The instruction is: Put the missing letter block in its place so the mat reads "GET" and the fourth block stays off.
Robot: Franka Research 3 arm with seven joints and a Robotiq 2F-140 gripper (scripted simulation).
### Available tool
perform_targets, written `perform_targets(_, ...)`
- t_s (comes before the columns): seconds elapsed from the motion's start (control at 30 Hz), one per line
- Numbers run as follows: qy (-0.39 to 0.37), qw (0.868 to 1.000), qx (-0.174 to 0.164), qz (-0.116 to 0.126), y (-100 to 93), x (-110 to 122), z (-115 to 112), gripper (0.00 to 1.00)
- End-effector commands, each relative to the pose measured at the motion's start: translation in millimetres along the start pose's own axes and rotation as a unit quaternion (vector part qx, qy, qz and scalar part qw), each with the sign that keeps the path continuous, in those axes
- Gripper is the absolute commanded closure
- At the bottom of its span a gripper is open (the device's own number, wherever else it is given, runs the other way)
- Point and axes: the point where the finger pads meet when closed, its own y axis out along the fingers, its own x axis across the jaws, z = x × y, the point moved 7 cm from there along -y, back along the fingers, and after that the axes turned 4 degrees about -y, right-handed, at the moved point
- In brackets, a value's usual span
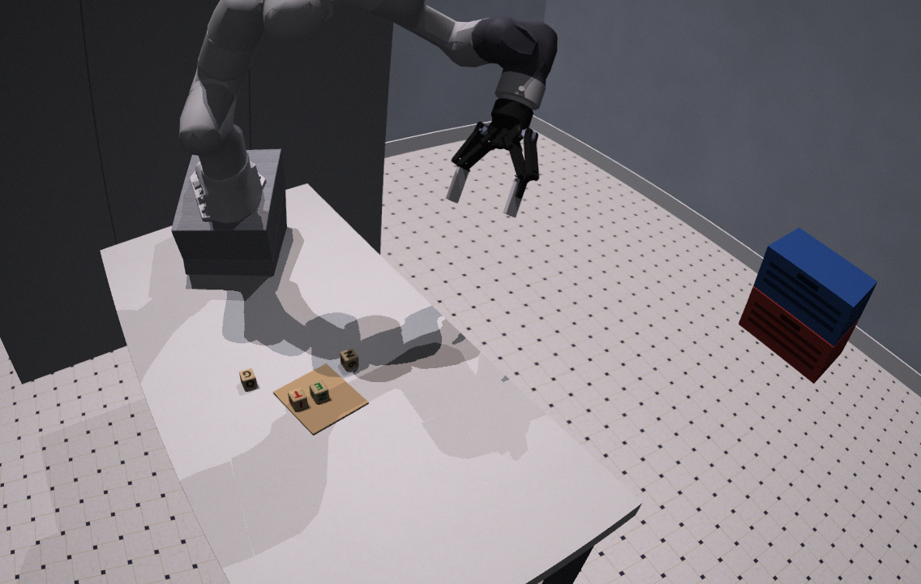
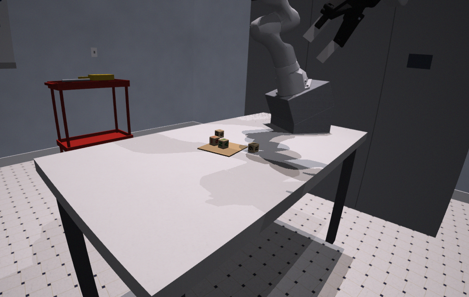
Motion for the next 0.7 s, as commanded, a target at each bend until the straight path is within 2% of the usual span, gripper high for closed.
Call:
perform_targets(0.0, 0.0, 1.0, 0.0, 0.0, -0.1, 0.1, 0.0, 0.0)
perform_targets(0.57, 0.0, 1.0, 0.0, 0.0, 0.1, 0.0, 0.0, 0.0)
perform_targets(0.67, -0.008, 1.0, 0.005, 0.005, 8.4, -0.2, -0.3, 0.0)
